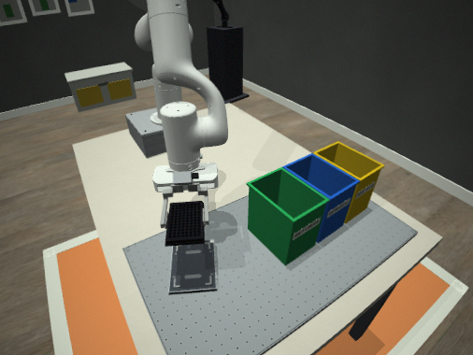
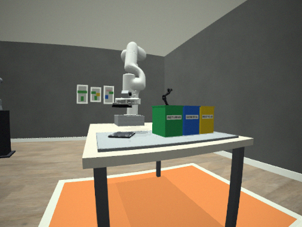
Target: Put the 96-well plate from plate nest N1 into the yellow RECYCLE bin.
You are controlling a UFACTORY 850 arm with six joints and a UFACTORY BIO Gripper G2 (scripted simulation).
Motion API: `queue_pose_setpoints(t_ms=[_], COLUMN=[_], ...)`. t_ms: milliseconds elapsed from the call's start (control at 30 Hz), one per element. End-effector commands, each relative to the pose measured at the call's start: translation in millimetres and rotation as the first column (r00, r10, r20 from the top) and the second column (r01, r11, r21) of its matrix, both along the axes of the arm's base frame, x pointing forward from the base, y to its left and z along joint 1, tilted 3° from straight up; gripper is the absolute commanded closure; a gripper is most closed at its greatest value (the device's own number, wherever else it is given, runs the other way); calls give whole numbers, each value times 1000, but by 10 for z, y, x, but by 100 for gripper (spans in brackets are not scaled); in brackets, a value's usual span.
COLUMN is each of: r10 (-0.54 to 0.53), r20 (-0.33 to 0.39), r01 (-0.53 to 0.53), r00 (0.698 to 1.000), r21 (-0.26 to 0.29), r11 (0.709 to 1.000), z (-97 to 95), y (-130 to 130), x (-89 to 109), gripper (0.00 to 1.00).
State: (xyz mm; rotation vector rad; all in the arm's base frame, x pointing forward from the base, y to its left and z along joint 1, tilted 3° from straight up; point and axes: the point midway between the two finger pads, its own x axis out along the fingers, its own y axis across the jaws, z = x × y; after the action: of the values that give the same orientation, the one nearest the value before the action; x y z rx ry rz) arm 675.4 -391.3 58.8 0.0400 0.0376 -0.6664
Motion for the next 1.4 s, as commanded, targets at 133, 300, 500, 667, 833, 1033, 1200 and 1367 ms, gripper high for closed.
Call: queue_pose_setpoints(t_ms=[133, 300, 500, 667, 833, 1033, 1200, 1367], r10=[0, 0, 0, 0, 0, 0, 0, 133], r20=[2, 2, 2, 2, 2, 2, 2, 8], r01=[0, 0, 0, 0, 0, 0, 0, -133], r00=[1000, 1000, 1000, 1000, 1000, 1000, 1000, 991], r21=[-1, -1, -1, -1, -1, -1, -1, 1], r11=[1000, 1000, 1000, 1000, 1000, 1000, 1000, 991], z=[115, 199, 299, 348, 398, 399, 399, 402], y=[-9, -13, -17, -20, -22, -22, -22, 107], x=[8, 10, 12, 13, 14, 14, 14, 48], gripper=[100, 100, 100, 100, 100, 100, 100, 100])
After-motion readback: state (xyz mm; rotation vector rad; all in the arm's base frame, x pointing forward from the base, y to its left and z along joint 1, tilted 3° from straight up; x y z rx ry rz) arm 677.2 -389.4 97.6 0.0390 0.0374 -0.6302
